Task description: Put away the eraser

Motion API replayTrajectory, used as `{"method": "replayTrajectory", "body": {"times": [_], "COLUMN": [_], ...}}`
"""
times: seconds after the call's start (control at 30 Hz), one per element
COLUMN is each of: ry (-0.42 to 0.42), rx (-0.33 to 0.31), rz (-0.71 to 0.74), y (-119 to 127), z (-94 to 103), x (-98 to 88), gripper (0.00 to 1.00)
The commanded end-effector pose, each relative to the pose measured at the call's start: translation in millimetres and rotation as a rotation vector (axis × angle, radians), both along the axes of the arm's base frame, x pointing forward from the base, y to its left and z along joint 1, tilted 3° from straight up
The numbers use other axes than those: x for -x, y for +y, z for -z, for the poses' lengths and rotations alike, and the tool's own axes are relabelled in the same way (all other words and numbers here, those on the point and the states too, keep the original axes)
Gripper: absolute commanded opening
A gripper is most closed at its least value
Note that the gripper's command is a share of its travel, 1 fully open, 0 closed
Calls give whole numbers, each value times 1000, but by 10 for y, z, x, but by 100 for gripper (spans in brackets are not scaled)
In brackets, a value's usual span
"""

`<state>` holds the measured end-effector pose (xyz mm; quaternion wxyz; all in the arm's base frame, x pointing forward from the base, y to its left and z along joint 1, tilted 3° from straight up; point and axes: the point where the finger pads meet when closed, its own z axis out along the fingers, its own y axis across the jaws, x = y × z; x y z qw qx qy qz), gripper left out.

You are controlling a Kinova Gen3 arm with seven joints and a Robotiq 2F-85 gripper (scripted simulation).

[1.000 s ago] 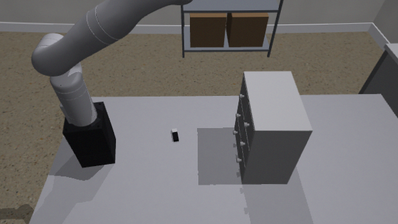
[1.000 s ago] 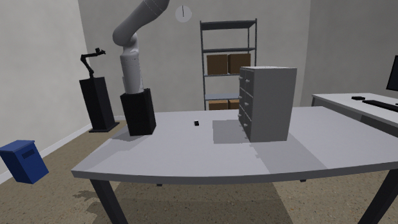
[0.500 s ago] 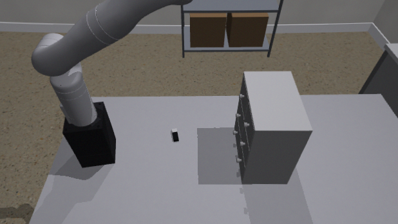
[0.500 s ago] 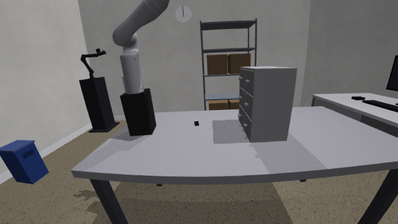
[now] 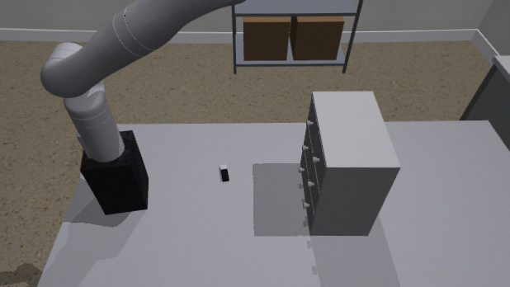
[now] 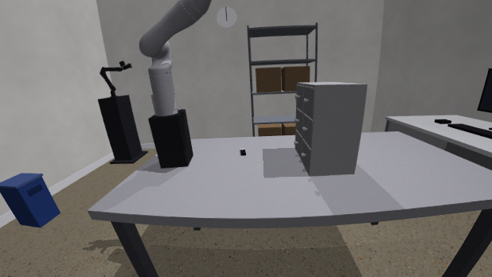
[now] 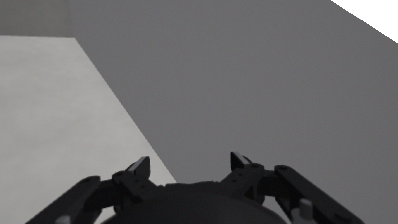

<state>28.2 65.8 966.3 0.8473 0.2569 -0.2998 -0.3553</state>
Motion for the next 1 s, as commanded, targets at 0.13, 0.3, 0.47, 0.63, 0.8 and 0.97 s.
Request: {"method": "replayTrajectory", "body": {"times": [0.13,0.3,0.47,0.63,0.8,0.97], "ry": [-73,-160,-202,-296,-296,-321], "rx": [-153,-339,-429,-636,-636,-692], "rz": [-243,-484,-584,-776,-776,-820], "y": [-1062,-2134,-2558,-3288,-3288,-3432], "z": [307,853,1168,1967,1967,2199], "x": [68,-153,-337,-857,-857,-1013], "gripper": [100,100,100,100,100,100]}}
